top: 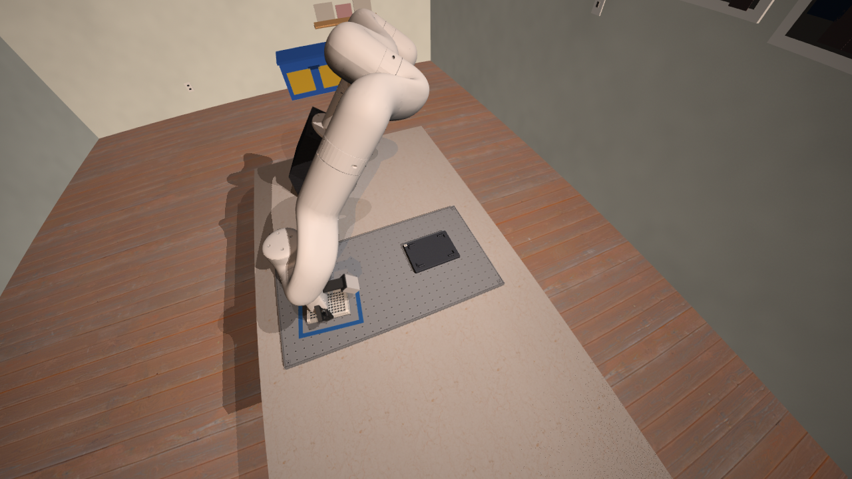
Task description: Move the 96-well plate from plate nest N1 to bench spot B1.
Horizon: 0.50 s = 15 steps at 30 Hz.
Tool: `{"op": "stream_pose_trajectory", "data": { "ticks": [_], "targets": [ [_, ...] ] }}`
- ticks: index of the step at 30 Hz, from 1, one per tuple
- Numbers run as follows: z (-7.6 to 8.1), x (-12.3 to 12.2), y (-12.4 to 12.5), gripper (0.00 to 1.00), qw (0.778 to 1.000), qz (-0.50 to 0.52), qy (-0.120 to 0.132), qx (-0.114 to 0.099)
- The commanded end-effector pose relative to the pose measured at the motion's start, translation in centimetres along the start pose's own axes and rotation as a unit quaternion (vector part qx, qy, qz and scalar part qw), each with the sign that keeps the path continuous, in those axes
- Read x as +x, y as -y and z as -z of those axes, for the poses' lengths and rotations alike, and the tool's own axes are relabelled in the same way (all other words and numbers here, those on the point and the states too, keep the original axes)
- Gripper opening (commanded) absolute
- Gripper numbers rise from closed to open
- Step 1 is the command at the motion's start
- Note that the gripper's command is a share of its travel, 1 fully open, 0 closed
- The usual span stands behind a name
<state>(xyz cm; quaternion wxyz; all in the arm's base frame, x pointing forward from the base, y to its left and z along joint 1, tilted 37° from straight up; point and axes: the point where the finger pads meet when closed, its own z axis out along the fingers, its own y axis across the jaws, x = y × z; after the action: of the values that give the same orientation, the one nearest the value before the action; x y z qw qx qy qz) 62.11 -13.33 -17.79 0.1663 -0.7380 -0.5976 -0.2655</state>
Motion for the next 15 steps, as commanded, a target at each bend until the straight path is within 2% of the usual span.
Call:
{"op": "stream_pose_trajectory", "data": {
  "ticks": [1, 15],
  "targets": [
    [0.03, -0.01, -0.11, 0.00, 1.000, 0.000, 0.000, -0.001],
    [-0.17, -0.01, -0.11, 0.00, 1.000, 0.000, 0.000, -0.001]
  ]
}}
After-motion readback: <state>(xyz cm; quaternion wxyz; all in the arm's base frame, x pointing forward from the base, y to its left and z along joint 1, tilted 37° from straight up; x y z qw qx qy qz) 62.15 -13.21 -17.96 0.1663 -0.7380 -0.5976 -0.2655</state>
